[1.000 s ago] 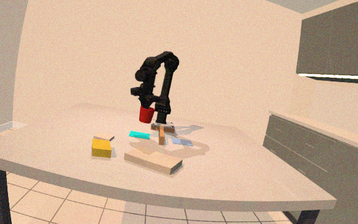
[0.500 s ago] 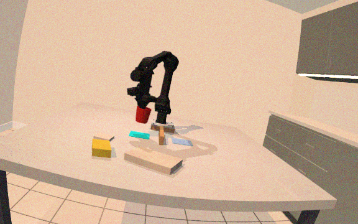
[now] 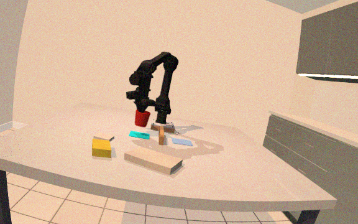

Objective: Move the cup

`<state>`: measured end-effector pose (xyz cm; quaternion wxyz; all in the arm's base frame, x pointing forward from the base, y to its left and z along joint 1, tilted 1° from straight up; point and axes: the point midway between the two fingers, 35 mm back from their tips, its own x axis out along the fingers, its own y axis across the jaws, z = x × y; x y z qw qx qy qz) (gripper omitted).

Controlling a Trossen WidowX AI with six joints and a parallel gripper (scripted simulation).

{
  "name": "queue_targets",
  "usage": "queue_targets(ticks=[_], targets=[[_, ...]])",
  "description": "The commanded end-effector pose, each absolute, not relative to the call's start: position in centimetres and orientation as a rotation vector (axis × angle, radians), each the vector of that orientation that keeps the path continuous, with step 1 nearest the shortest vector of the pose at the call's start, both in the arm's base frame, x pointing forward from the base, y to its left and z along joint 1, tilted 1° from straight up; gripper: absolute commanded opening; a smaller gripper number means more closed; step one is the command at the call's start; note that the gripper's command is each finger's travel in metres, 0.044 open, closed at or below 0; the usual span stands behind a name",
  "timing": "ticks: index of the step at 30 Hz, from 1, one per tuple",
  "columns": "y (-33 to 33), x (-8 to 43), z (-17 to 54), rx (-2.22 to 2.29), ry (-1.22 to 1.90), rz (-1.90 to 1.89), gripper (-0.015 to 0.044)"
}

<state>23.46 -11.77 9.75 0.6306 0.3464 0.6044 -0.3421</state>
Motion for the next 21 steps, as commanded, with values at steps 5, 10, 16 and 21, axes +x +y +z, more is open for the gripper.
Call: queue_targets(ticks=[5,10,16,21], targets=[[-11.7,23.4,8.5,0.792,1.391,-0.777,0.0000],[-11.8,23.5,7.9,0.792,1.391,-0.777,0.0000],[-11.8,23.5,7.1,0.792,1.391,-0.777,0.0000],[-11.8,23.4,6.4,0.792,1.391,-0.777,0.0000]])
